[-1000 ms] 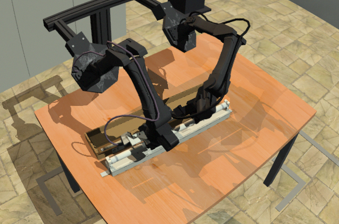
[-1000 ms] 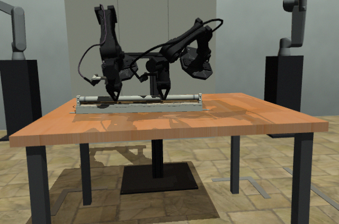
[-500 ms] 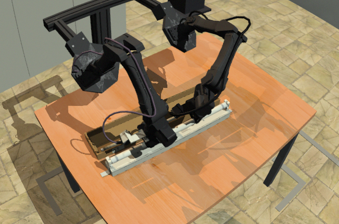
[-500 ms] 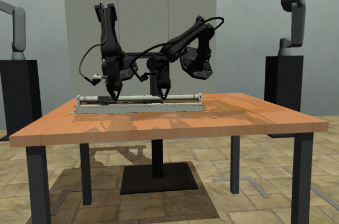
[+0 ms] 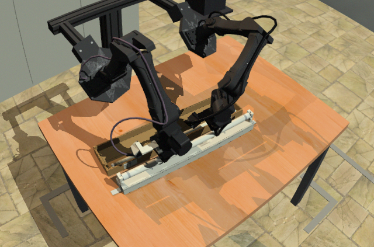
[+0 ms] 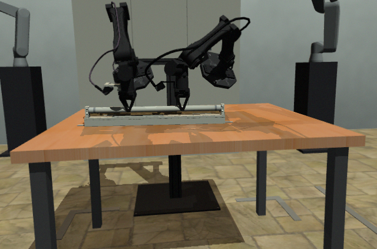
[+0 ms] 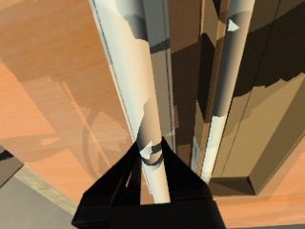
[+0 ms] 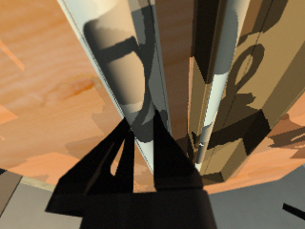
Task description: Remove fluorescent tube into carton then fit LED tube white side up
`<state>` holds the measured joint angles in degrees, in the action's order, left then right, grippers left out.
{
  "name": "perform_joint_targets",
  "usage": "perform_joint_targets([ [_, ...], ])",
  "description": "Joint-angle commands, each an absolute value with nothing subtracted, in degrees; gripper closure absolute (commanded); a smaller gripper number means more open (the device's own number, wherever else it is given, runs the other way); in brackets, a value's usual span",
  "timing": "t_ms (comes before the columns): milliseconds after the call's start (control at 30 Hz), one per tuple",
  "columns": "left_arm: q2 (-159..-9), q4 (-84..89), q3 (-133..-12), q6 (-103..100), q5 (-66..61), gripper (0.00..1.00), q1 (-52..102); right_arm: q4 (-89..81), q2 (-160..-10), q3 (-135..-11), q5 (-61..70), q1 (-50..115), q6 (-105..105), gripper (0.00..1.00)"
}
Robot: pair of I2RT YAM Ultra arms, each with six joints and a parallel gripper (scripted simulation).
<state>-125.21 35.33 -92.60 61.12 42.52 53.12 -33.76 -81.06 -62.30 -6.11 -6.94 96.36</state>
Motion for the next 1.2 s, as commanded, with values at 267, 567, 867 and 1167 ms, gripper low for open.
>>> perform_joint_targets([
  [267,-121.74,24.19,-85.09,65.17,45.71,0.89,55.91,-26.98,-76.3,-56.25,-8.47,-6.15,95.67,0.89],
  [567,-120.09,15.2,-79.15,68.71,47.14,0.89,56.48,-21.31,-73.63,-51.32,-9.29,-5.88,95.3,0.89],
  [867,-119.23,8.51,-75.24,71.4,48.24,0.89,56.84,-16.79,-71.88,-47.85,-9.9,-5.68,94.98,0.89],
  [1167,-119.13,3.79,-72.05,73.62,48.53,0.89,57.22,-14.34,-70.67,-45.08,-10.44,-5.56,94.71,0.89],
])
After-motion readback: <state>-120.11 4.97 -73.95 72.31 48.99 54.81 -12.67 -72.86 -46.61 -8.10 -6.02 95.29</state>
